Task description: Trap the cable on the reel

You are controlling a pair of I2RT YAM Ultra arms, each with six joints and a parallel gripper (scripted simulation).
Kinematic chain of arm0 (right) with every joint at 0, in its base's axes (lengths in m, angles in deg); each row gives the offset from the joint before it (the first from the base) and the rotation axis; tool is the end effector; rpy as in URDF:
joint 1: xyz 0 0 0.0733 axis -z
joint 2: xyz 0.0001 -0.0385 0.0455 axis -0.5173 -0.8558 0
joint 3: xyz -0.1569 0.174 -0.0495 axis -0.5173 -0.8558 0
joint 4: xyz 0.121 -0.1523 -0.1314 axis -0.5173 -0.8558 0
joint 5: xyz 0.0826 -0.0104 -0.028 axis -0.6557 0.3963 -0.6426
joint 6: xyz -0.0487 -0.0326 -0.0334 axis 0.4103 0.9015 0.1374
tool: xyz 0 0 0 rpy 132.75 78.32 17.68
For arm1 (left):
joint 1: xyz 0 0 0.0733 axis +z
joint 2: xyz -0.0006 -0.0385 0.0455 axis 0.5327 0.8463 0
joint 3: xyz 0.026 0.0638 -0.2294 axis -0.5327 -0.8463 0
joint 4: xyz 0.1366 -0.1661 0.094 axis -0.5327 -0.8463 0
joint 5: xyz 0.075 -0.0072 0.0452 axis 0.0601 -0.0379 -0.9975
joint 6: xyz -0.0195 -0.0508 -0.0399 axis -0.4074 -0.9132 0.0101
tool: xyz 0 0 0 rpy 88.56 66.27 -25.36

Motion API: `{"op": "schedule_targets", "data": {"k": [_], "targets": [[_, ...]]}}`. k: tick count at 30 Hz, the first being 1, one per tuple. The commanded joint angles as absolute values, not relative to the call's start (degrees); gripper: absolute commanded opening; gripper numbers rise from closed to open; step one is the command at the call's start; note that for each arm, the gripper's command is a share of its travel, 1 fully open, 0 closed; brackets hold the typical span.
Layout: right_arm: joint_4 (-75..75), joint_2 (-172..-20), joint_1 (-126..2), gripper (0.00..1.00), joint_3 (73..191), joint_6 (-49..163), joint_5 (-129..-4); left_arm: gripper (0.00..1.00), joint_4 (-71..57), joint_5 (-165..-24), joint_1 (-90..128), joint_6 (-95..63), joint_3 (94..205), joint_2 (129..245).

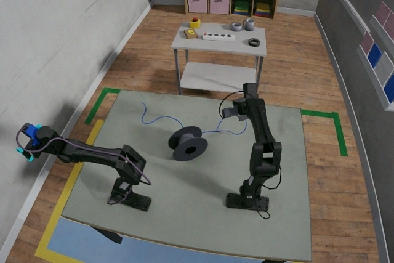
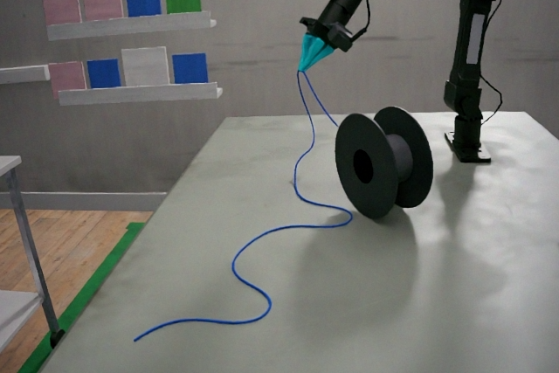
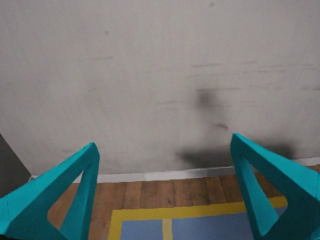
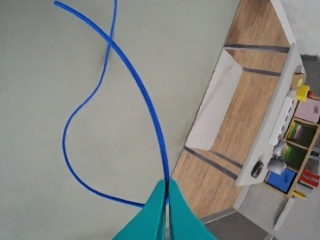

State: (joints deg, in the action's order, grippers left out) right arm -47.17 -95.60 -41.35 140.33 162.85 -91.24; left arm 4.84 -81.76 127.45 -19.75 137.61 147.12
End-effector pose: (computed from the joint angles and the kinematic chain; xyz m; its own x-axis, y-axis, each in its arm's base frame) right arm 0.2829 0.0628 0.2840 0.4818 -0.8763 0.0005 -0.6805 -0.3745 -0.6298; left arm -0.0236 0.2455 0.3754 0.0020 -0.0103 -0.9999 -0.9959 -0.0905 -0.0011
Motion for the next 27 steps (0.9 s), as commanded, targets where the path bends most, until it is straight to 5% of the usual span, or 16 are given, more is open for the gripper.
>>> {"op": "schedule_targets", "data": {"k": [1, 27], "targets": [[-47.2, -95.4, -41.9, 0.00, 142.4, 161.9, -91.2, 1.00, 5.3, -82.1, 127.5, -19.5, 136.9, 146.9], [-46.7, -94.5, -42.1, 0.00, 140.7, 161.9, -91.2, 1.00, 5.3, -82.1, 127.5, -19.5, 136.9, 146.9]]}}
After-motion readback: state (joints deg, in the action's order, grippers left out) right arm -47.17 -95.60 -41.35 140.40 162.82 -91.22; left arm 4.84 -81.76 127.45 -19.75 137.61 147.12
